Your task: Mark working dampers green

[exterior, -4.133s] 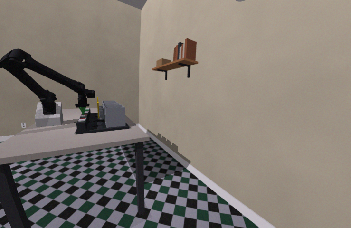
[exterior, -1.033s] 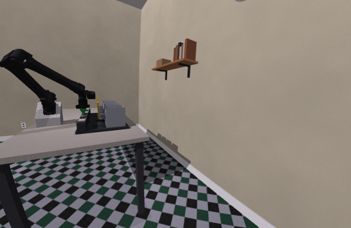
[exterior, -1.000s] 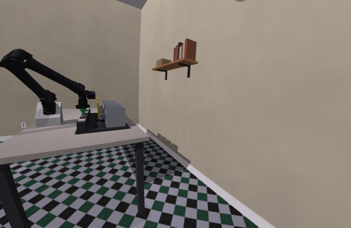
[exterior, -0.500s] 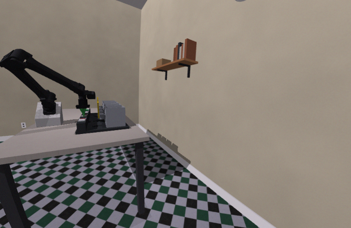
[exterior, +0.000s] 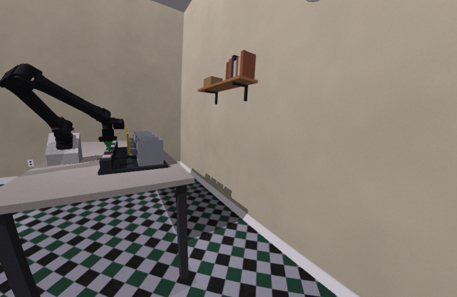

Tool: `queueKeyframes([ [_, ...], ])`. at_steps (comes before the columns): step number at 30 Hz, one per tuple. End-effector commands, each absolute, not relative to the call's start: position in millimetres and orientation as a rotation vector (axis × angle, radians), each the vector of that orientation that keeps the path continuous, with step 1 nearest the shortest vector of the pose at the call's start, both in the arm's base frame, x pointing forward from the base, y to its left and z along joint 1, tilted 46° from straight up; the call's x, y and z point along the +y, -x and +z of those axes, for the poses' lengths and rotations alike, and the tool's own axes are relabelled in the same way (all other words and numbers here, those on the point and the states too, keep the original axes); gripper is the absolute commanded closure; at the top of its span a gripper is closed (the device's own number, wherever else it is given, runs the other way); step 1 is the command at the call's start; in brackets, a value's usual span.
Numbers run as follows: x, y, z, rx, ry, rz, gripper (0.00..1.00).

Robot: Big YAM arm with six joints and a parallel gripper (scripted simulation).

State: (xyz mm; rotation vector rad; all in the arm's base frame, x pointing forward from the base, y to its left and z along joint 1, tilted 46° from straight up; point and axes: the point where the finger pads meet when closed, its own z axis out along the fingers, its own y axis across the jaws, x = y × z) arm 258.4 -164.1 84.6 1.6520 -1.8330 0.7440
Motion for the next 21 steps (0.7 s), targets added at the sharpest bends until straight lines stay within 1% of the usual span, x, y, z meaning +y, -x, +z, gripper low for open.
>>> queueKeyframes([
  [1, -160.4, -259.9, 78.6, -1.825, -1.667, 0.741, 1.0],
  [21, -156.5, -261.4, 76.6, -1.83, -1.665, 0.749, 1.0],
])
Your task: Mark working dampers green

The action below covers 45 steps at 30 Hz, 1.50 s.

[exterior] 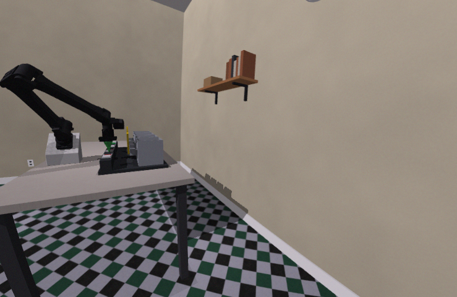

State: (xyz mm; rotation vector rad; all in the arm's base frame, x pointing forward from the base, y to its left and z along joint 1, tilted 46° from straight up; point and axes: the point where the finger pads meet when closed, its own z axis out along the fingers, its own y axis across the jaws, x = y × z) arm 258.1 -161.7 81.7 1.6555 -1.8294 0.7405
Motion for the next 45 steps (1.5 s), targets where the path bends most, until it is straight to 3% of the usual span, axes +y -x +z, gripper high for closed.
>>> queueKeyframes([
  [1, -156, -261, 77, -1.83, -1.665, 0.749, 1.0],
  [45, -143, -262, 62, -1.829, -1.666, 0.749, 1.0],
])
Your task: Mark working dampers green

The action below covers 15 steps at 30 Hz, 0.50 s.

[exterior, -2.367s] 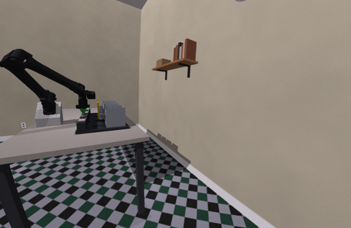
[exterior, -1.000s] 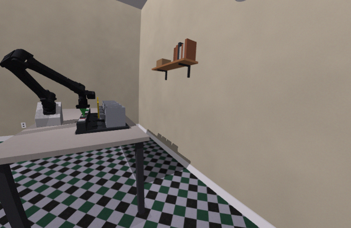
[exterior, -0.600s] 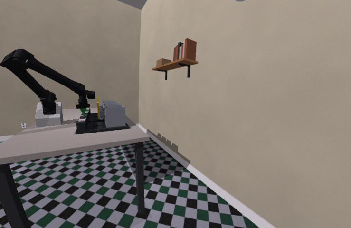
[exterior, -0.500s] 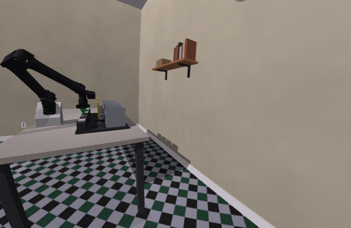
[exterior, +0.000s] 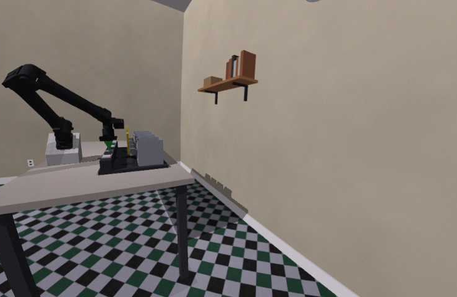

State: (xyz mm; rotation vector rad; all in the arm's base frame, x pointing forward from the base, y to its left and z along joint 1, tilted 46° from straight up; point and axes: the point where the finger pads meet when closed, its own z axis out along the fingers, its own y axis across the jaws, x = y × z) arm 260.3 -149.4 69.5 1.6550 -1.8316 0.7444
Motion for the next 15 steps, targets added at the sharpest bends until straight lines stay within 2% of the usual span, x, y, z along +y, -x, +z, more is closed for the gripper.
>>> queueKeyframes([
  [1, -142.1, -262.4, 61.6, -1.829, -1.666, 0.749, 1.0],
  [15, -136.8, -263.0, 56.1, -1.829, -1.666, 0.749, 1.0],
])
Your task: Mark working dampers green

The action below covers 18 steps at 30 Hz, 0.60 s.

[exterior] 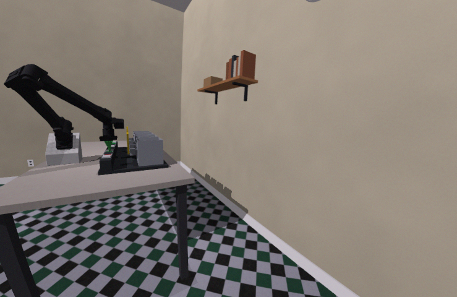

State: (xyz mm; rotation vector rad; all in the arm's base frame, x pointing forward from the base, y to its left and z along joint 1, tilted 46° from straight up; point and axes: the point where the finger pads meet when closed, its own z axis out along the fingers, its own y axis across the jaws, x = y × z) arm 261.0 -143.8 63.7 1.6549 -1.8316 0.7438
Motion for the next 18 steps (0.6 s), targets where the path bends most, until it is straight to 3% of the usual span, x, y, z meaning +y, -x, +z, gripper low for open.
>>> queueKeyframes([
  [1, -136.4, -263.0, 55.7, -1.829, -1.666, 0.749, 1.0],
  [18, -130.3, -263.5, 49.4, -1.829, -1.666, 0.749, 1.0],
])
